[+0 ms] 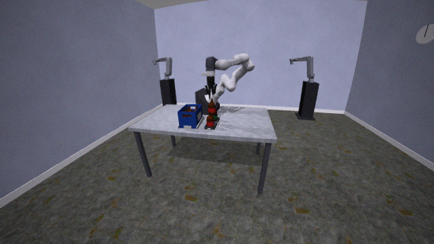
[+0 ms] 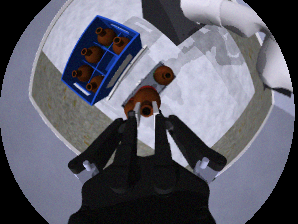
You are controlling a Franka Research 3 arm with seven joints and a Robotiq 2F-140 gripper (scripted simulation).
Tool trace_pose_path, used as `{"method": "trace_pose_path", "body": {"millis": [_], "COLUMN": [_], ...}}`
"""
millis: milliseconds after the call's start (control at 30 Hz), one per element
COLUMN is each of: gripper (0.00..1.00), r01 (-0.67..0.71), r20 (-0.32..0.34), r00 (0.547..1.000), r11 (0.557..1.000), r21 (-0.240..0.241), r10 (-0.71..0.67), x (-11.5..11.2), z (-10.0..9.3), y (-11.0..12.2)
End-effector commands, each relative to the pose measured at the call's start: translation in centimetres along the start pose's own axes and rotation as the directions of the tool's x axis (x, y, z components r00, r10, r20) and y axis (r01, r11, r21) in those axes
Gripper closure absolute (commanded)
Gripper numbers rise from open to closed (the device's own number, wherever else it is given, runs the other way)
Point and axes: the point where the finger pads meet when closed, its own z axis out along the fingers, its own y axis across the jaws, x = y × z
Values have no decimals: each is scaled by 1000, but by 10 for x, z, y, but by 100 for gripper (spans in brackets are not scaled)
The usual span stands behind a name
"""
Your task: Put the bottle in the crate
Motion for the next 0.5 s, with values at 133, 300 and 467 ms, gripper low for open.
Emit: {"method": "trace_pose_path", "body": {"millis": [133,300,467], "gripper": [100,100,100], "r01": [-5,-5,-5], "r20": [-1,-1,-1], "r00": [1000,1000,1000], "r11": [1000,1000,1000], "r21": [2,2,2], "r10": [5,5,5], "x": [0,0,0], "z": [-9,-11,-12], "y": [0,0,0]}}
